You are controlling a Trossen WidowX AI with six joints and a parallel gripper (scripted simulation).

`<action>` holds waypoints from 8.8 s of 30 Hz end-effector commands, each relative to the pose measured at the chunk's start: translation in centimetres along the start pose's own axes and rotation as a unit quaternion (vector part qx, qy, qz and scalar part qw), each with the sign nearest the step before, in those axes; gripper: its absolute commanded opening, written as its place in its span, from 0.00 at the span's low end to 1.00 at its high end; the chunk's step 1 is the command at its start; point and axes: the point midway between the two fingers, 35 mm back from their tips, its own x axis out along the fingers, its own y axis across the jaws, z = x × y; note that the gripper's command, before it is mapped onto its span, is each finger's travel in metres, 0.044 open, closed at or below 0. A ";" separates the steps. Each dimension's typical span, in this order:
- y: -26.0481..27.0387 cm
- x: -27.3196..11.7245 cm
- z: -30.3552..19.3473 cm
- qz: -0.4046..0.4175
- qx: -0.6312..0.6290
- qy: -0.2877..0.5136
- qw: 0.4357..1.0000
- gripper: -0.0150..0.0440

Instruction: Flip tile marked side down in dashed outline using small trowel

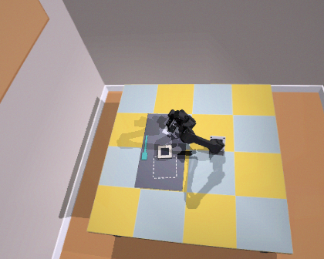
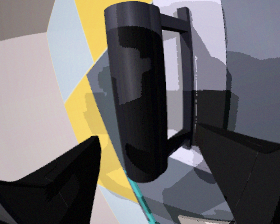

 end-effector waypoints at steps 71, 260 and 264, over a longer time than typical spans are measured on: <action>4.3 2.0 -0.1 0.002 0.000 0.002 1.000 0.25; 4.6 -3.7 -16.2 0.001 -0.163 0.199 0.966 0.25; 4.6 -3.7 -16.2 0.001 -0.163 0.199 0.966 0.25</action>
